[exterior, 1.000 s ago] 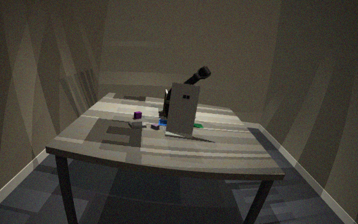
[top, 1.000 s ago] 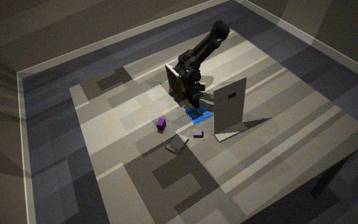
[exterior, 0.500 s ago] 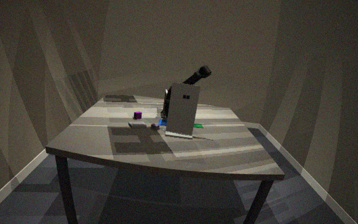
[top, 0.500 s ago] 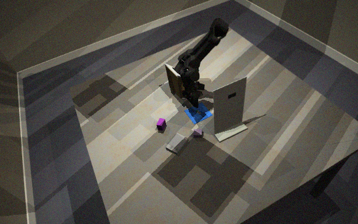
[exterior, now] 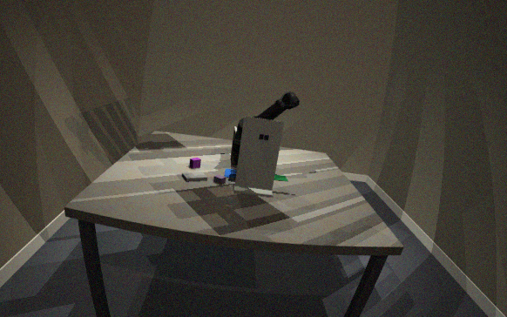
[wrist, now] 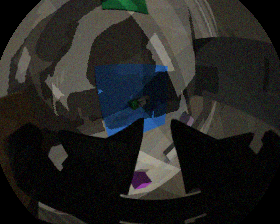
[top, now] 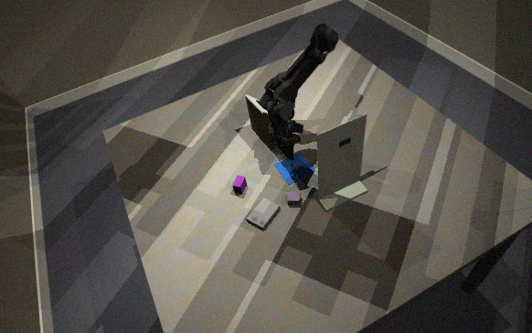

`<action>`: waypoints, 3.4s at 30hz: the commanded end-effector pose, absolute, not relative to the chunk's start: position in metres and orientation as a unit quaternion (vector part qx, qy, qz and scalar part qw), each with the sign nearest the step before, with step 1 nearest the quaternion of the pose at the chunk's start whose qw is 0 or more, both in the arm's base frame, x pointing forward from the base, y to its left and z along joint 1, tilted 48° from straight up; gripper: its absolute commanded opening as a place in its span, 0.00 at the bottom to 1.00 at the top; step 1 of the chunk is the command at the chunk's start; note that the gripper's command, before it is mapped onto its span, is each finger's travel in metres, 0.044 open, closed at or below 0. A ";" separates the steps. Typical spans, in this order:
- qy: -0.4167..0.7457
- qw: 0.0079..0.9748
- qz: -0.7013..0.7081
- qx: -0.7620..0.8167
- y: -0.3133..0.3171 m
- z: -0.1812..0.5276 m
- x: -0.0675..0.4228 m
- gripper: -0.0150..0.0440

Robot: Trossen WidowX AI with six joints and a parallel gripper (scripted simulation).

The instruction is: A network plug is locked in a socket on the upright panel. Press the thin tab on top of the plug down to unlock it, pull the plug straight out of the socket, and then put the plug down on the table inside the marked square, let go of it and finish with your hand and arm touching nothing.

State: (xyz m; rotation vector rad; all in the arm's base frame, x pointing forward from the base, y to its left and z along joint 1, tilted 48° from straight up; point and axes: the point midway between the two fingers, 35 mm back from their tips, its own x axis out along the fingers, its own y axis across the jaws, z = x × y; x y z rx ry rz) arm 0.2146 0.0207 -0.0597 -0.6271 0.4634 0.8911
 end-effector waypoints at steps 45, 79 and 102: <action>0.217 0.828 0.421 -0.299 -0.009 -0.038 0.216 0.52; 0.212 0.831 0.419 -0.297 -0.027 -0.013 0.211 0.52; 0.217 0.831 0.419 -0.296 -0.061 0.013 0.214 0.52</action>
